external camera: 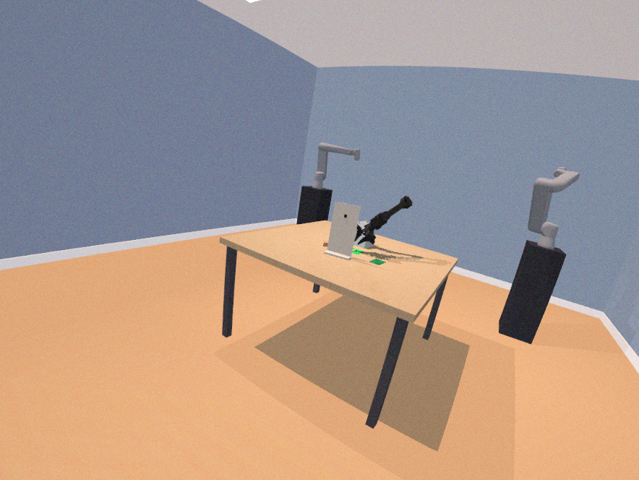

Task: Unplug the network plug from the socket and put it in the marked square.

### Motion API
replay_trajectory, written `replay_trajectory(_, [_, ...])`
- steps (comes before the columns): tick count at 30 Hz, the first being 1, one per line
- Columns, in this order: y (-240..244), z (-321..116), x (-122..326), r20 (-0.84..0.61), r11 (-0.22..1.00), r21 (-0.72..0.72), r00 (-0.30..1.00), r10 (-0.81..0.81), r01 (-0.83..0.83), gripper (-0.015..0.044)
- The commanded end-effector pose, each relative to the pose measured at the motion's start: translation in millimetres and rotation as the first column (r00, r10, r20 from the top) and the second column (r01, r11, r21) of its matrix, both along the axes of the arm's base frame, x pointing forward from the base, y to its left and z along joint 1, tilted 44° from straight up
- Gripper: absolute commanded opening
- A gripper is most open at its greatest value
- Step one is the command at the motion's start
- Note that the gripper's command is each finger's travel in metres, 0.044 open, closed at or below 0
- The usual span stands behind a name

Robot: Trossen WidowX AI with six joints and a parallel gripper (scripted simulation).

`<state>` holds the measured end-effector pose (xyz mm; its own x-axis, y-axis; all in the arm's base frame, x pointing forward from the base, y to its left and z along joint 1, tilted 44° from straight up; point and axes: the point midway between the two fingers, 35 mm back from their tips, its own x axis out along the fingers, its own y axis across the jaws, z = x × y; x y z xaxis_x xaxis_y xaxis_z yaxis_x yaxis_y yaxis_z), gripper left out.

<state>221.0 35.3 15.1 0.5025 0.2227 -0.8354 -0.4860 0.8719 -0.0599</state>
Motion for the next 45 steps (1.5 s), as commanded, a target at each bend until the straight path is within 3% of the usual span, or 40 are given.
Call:
replay_trajectory(1, [-3, 5, 1, 0.006, 1.000, 0.000, 1.000, 0.003, -0.003, 0.0156])
replay_trajectory(45, [-33, 39, -9, 0.007, 1.000, 0.001, 1.000, 0.002, -0.002, 0.0156])
